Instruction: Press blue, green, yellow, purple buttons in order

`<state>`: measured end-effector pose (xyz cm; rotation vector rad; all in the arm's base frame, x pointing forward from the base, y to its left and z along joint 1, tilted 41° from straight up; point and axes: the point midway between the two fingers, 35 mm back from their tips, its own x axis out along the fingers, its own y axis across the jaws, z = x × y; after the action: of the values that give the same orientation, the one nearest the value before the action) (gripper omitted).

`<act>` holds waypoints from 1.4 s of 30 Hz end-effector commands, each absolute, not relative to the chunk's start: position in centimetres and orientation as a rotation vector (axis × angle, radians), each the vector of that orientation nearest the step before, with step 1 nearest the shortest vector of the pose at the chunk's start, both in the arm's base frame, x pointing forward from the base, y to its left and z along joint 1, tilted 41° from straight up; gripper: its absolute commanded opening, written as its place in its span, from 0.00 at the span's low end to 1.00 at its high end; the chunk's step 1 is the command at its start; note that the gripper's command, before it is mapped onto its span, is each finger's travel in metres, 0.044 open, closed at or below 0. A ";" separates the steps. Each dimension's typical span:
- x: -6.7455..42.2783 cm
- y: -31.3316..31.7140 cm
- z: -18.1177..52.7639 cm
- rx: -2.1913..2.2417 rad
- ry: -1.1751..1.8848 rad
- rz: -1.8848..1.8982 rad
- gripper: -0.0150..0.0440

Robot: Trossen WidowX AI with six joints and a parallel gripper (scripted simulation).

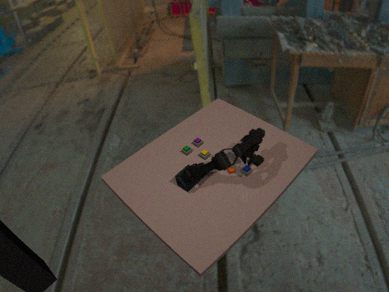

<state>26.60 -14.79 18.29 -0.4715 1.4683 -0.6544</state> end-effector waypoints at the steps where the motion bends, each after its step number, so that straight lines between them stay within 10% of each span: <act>1: 26.6 -14.8 18.2 -0.473 1.467 -0.651 0.29; 42: 26.5 -17.1 15.7 -0.475 1.466 -0.653 0.29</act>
<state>26.53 -17.10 15.80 -0.4741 1.4622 -0.6575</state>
